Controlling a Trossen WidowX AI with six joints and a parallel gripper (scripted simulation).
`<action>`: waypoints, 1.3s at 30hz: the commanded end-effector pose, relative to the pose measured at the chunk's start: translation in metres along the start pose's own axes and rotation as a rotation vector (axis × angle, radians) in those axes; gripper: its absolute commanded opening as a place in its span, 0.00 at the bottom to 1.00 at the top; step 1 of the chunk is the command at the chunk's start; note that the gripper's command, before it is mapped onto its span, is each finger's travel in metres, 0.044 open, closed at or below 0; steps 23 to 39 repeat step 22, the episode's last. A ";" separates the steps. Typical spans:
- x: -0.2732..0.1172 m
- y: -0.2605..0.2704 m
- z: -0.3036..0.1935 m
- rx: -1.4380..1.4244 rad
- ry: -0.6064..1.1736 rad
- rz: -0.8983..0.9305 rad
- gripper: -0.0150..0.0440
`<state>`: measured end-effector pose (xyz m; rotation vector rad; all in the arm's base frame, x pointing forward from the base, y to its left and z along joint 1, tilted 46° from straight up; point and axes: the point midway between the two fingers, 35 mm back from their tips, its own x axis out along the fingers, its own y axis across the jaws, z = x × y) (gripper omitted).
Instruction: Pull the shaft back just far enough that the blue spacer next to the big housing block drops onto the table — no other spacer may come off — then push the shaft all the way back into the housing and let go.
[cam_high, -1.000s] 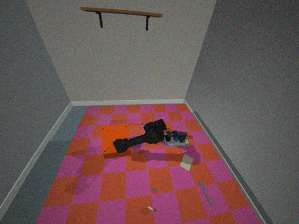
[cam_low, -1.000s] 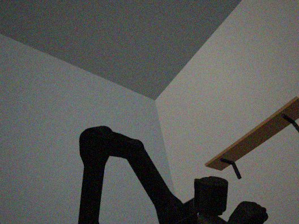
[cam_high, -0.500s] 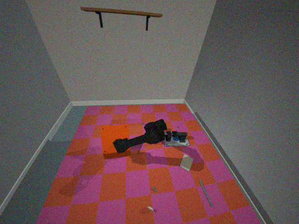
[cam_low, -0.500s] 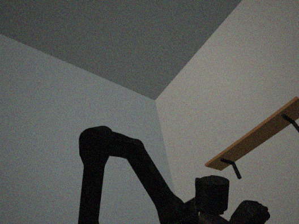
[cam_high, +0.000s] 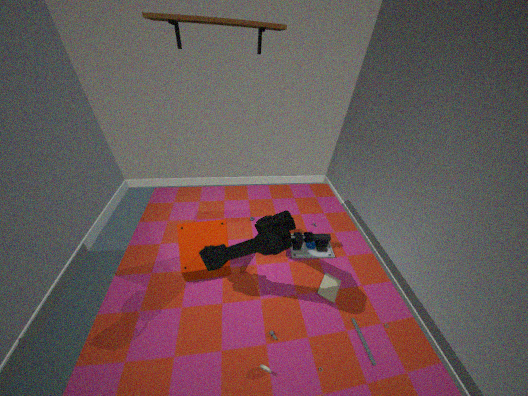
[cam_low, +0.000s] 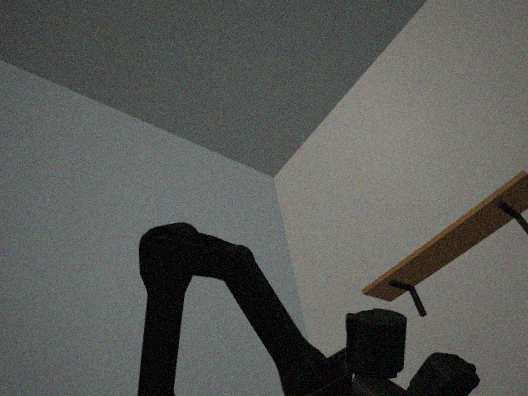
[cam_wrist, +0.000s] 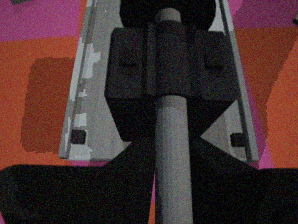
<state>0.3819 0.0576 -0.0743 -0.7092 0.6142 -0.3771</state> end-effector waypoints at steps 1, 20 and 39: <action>0.002 0.001 0.004 0.003 -0.007 0.006 0.25; 0.000 0.000 0.000 0.000 0.000 0.000 0.74; -0.002 0.000 0.000 0.000 0.001 0.001 0.83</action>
